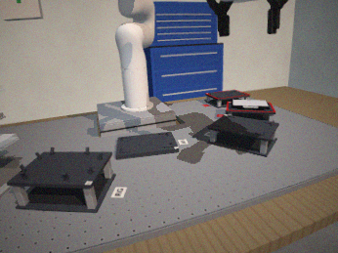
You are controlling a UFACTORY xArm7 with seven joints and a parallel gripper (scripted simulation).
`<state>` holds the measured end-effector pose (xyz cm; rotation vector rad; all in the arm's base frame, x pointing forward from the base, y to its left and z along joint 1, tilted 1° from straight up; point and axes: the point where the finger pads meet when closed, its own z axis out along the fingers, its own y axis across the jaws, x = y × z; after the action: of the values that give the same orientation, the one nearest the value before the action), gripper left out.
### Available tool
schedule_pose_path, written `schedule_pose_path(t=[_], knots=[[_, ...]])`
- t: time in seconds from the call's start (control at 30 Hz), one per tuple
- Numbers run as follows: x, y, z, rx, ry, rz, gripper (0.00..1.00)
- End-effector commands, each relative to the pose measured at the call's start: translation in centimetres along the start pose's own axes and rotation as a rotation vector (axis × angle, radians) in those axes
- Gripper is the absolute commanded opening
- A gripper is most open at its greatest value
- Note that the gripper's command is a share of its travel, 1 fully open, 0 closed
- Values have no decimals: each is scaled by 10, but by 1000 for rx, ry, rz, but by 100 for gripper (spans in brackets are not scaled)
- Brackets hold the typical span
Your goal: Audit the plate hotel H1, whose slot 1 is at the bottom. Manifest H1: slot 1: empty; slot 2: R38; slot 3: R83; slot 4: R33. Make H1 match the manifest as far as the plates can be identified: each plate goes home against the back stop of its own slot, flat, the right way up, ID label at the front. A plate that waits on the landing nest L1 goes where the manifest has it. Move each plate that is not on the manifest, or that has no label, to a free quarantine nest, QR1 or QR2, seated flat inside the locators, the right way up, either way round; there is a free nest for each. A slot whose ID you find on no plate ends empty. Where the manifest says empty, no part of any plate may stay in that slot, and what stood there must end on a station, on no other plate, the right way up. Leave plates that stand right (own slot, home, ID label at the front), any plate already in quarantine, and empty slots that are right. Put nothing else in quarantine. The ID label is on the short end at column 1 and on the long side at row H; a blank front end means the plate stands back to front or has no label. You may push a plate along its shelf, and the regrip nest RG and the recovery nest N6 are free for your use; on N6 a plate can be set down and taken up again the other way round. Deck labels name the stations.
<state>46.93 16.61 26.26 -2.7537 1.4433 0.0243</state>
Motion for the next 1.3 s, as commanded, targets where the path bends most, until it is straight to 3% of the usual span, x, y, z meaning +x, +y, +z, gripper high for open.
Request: schedule_pose_path(t=[0.0, 0.37, 0.53, 0.7, 1.27], knots=[[18, 5, 1, 5, 3, 41, 100], [54, 20, 7, 6, 9, 161, 100], [76, 32, 11, 7, 15, 314, 100], [89, 39, 13, 7, 16, 314, 100], [147, 80, 24, 9, 28, 619, 100]])
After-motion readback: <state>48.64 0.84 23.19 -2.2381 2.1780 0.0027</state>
